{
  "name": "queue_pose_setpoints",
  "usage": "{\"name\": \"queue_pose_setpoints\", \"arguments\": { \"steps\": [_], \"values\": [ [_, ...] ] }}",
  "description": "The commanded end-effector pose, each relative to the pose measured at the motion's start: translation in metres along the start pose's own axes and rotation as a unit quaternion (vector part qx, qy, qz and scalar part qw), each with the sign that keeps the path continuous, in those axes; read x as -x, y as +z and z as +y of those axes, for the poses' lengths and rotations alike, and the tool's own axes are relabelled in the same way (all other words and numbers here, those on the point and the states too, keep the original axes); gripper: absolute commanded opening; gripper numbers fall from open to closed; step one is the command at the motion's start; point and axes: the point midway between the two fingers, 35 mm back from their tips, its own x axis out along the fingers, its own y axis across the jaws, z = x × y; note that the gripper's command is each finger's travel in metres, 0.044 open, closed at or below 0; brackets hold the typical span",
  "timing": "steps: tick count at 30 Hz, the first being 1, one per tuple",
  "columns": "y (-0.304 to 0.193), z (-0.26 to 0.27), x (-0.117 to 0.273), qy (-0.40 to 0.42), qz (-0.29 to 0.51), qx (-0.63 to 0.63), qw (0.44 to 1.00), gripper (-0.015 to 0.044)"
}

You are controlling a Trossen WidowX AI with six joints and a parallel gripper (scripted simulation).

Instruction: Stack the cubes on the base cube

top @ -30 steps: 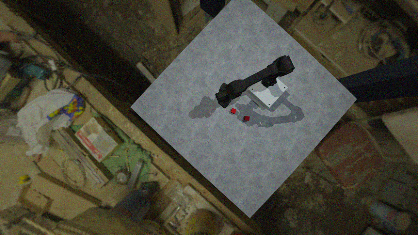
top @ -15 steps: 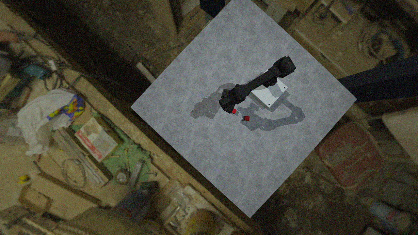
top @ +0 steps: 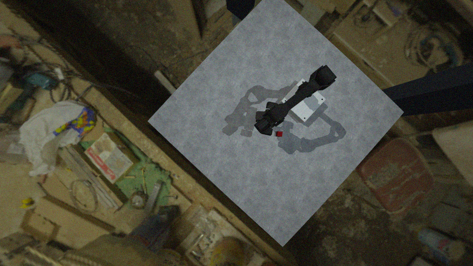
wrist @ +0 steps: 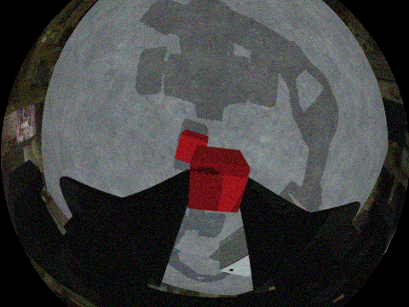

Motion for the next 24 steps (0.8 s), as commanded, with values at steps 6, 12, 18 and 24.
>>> {"name": "queue_pose_setpoints", "arguments": {
  "steps": [6,12,18,24],
  "values": [
    [-0.024,0.014,-0.007,-0.001,0.000,0.091,0.996,0.0105],
    [-0.041,0.023,-0.011,0.000,0.000,0.152,0.988,0.0105],
    [-0.059,0.030,-0.015,0.000,0.001,0.212,0.977,0.0105],
    [-0.077,0.036,-0.018,0.001,0.002,0.271,0.963,0.0105]
  ]
}}
